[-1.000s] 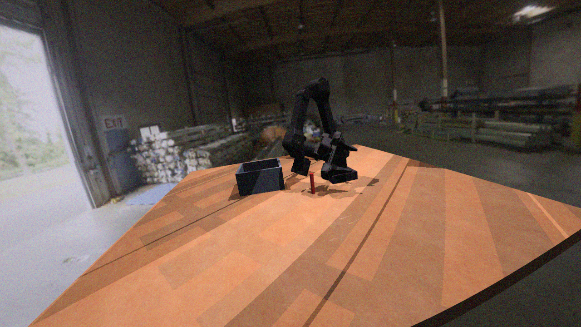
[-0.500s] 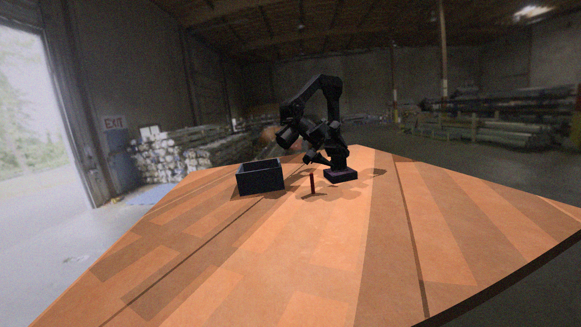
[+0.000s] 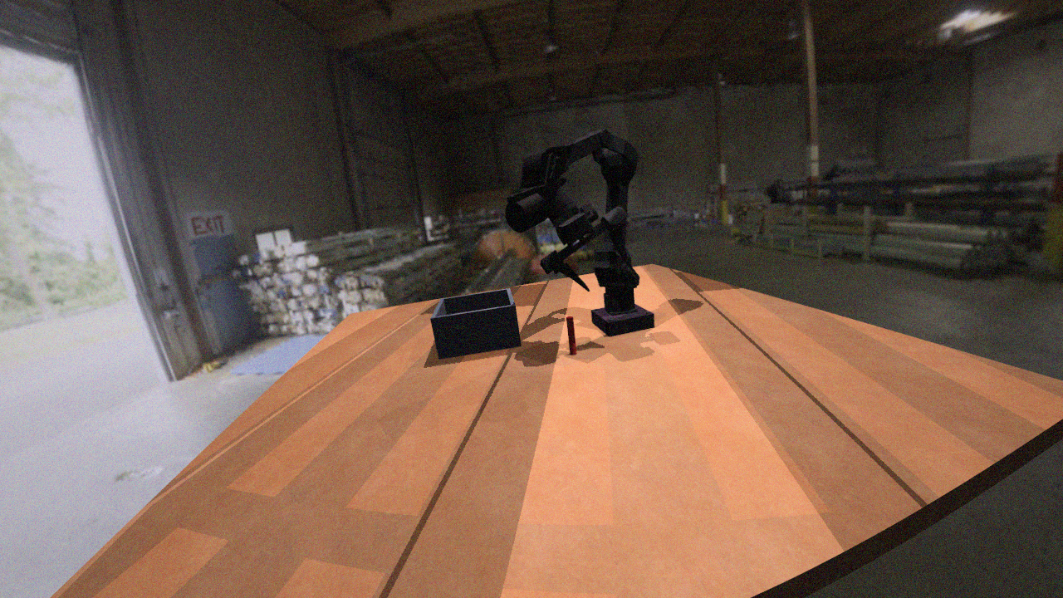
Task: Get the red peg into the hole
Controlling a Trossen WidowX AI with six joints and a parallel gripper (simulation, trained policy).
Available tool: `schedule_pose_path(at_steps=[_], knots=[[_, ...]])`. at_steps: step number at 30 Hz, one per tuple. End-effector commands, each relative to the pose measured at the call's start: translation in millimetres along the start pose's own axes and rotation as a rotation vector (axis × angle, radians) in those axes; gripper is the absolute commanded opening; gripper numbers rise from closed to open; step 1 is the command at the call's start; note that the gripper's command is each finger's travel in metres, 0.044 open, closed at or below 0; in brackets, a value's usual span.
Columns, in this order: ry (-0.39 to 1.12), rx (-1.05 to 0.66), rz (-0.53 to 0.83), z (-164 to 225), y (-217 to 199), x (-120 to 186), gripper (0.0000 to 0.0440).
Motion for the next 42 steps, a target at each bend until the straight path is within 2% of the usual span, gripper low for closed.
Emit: schedule_pose_path(at_steps=[1, 24, 42], knots=[[0.015, -0.09, 0.025, 2.3, -1.4, -1.2, 0.044], [0.086, -0.869, 0.198, 17.8, -20.3, -24.8, 0.044], [-0.009, -1.467, 0.366, 18.8, -44.9, -49.3, 0.044]])
Point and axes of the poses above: the point midway between the two fingers, 35 mm back from their tips, its own x axis back along the fingers, its own y axis across the jaws, z = x × y, the point moved 3 cm from there along x, back along the fingers, and after that the axes turned 13 degrees about -x, right-handed, at the moved point
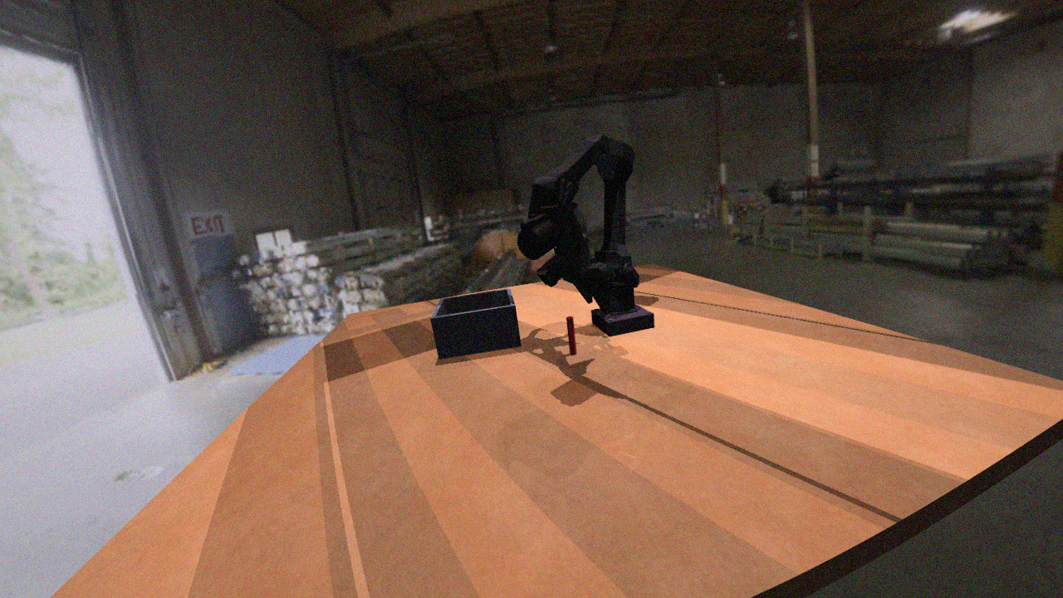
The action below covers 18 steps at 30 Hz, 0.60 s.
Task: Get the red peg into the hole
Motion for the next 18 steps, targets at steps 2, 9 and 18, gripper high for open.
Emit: schedule_pose_path(at_steps=[2, 9, 18], knots=[[-0.026, -0.127, 0.019, -5.5, 1.3, -9.3, 0.044], [-0.103, -0.36, 0.011, -20.6, 7.2, -28.2, 0.044], [-0.194, -0.57, -0.022, -43.2, 14.3, -55.1, 0.0356]])
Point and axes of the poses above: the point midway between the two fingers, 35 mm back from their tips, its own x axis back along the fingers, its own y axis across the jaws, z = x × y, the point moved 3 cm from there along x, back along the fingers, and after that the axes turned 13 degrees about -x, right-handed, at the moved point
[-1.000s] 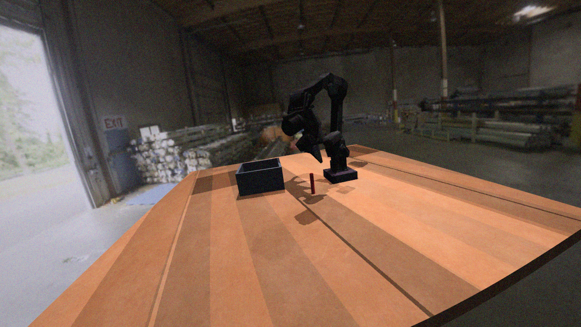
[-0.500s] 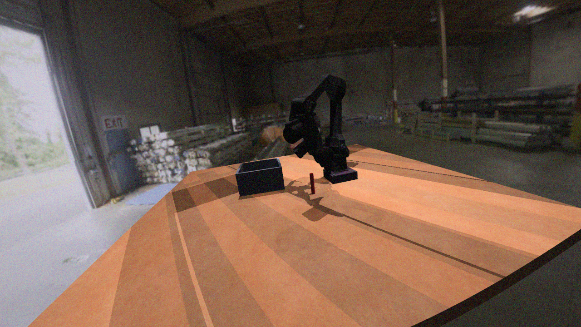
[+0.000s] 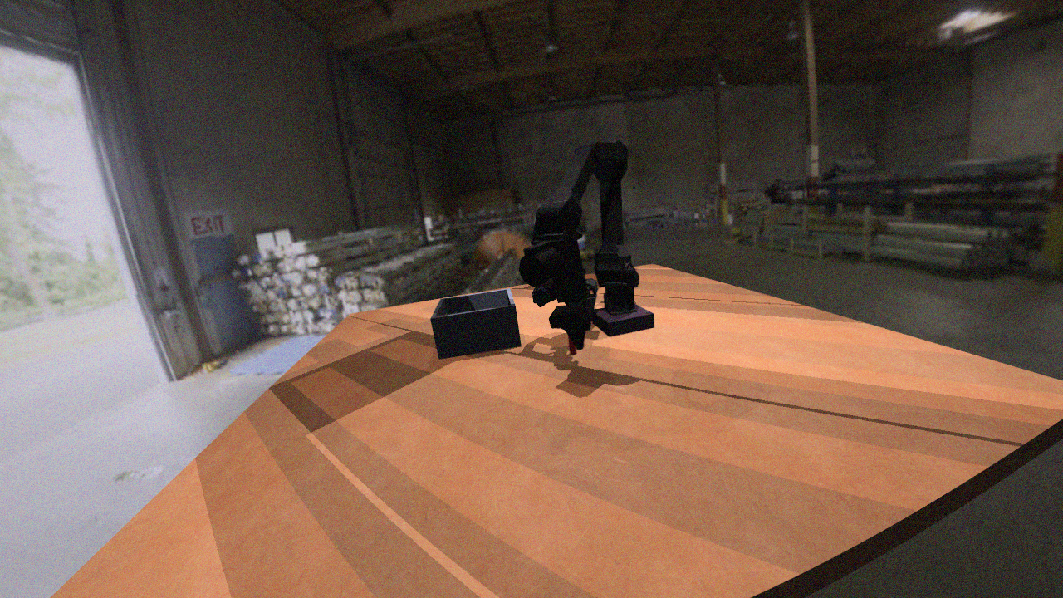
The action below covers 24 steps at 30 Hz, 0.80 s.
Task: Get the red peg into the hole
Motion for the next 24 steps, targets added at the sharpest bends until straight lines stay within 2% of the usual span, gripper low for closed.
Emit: schedule_pose_path(at_steps=[1, 9, 14, 17, 24], knots=[[-0.018, -0.052, 0.011, -2.7, 0.9, -11.2, 0.0329], [-0.05, -0.148, 0.049, -8.7, 3.4, -23.6, 0.012], [-0.067, -0.174, 0.075, -11.4, 5.6, -25.3, 0.0022], [-0.096, -0.177, 0.069, -16.1, 9.0, -17.6, 0.0], [-0.157, -0.182, 0.037, -27.7, 13.7, 14.0, 0.0]])
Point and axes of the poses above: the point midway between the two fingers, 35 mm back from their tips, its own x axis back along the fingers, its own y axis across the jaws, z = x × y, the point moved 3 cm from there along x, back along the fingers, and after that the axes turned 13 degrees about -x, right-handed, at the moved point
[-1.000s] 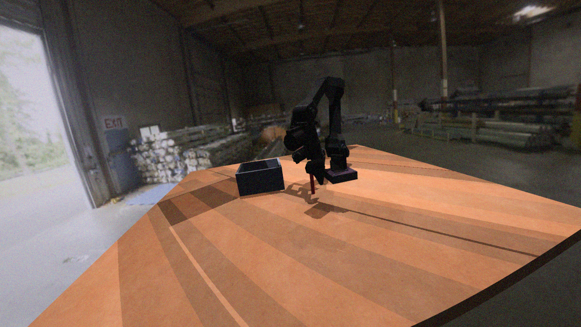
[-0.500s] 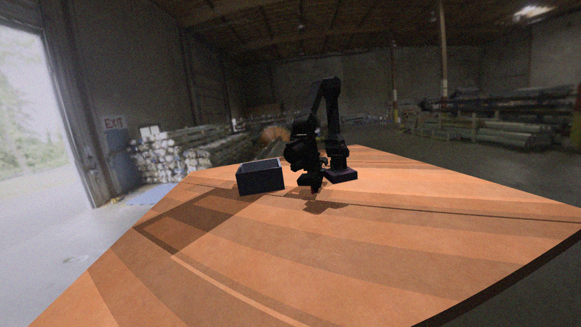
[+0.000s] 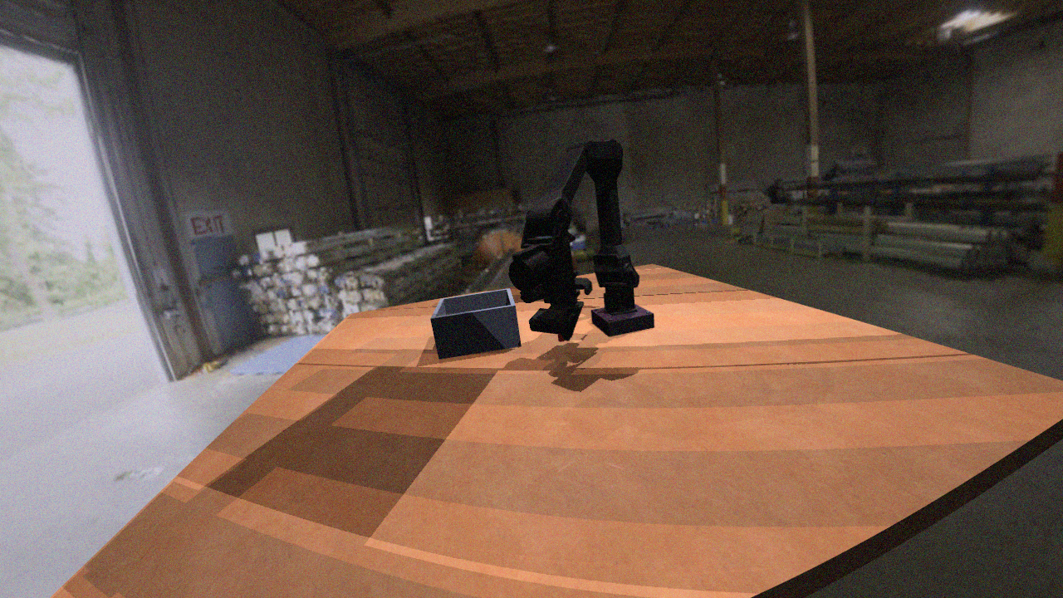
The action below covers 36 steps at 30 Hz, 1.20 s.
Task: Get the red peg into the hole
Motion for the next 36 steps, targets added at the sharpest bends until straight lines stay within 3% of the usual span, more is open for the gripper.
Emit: schedule_pose_path(at_steps=[1, 10, 17, 36], knots=[[-0.024, -0.006, -0.023, -7.8, 2.4, 14.6, 0.0], [-0.095, -0.086, -0.085, -36.3, 9.8, 58.4, 0.0], [-0.145, -0.188, -0.11, -66.7, 13.4, 75.0, 0.0], [-0.223, -0.385, -0.13, -167.3, 15.9, 79.1, 0.0]])
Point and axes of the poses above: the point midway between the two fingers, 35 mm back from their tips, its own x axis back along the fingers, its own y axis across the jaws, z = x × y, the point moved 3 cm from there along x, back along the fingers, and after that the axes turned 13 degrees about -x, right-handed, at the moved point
